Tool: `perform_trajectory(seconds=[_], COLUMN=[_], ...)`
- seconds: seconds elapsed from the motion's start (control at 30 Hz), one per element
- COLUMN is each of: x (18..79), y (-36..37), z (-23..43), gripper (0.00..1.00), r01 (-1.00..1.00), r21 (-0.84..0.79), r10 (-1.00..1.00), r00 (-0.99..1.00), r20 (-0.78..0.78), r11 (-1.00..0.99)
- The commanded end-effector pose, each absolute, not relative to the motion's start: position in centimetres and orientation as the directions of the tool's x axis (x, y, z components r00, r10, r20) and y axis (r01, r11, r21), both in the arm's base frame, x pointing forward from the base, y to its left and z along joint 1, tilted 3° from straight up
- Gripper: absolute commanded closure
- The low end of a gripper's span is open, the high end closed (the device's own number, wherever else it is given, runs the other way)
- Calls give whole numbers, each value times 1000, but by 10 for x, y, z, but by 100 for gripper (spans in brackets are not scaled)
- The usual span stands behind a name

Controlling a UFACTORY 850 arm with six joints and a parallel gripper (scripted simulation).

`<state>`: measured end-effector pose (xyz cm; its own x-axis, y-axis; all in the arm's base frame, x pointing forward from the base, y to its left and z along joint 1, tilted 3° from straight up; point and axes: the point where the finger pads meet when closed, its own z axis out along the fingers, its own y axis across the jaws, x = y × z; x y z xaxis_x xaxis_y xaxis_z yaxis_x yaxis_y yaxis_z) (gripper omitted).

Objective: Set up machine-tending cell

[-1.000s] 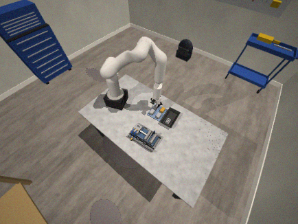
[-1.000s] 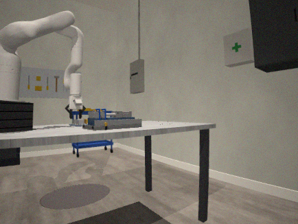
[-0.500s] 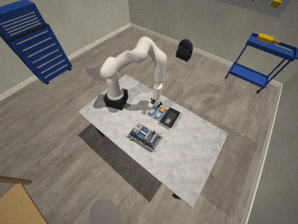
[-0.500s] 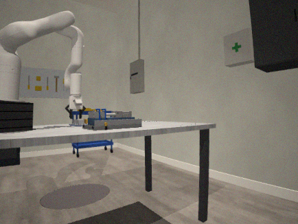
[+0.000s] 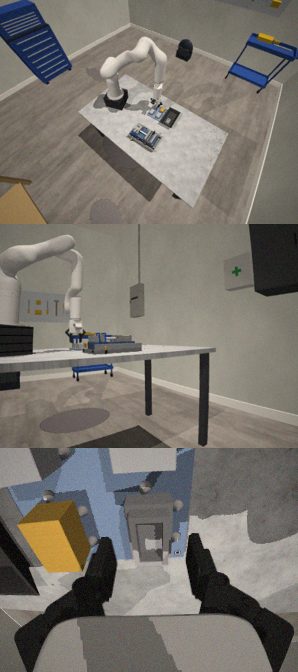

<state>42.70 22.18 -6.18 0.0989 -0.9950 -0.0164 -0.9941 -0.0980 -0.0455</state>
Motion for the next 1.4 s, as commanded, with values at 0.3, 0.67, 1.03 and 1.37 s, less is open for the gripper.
perform_trajectory(seconds=[0.3,0.67,1.03,1.37], x=[428,428,428,428], y=[222,222,222,222], z=[-61,-63,-66,-69], gripper=[31,31,31,31], r01=[-994,-994,-994,-994], r21=[-48,-48,-48,-48], r10=[-995,-995,-995,-995], r00=[99,99,99,99], r20=[-14,-14,-14,-14], r11=[-98,-98,-98,-98])
